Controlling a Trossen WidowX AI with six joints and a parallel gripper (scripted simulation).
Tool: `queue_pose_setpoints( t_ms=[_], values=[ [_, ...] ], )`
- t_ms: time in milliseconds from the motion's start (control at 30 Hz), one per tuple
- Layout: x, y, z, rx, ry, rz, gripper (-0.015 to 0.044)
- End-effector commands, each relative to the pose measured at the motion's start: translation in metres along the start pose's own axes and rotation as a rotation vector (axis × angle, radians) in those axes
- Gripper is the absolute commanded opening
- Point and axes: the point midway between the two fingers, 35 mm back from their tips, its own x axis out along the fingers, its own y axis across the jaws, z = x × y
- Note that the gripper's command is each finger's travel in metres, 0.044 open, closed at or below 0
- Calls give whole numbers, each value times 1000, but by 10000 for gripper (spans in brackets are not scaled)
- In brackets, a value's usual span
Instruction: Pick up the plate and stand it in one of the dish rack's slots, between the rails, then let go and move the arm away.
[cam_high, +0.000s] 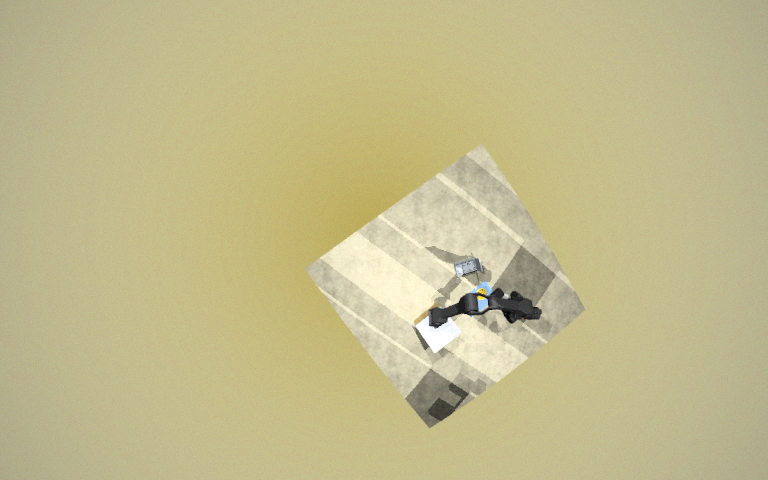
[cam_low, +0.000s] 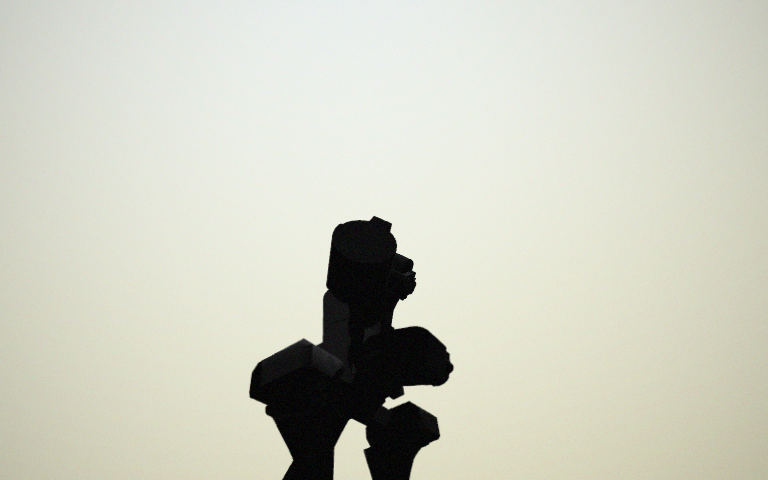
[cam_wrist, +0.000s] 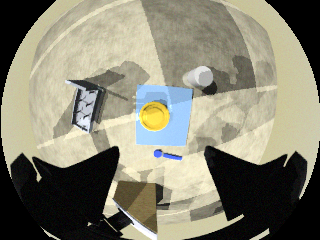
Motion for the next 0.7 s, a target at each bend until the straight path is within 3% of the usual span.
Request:
queue_pose_setpoints(
  t_ms=[0,167,667],
  values=[
    [38,1,3,3,5,15,400],
    [108,6,-2,2,5,20,400],
    [121,13,-8,1,8,19,400]
  ],
)
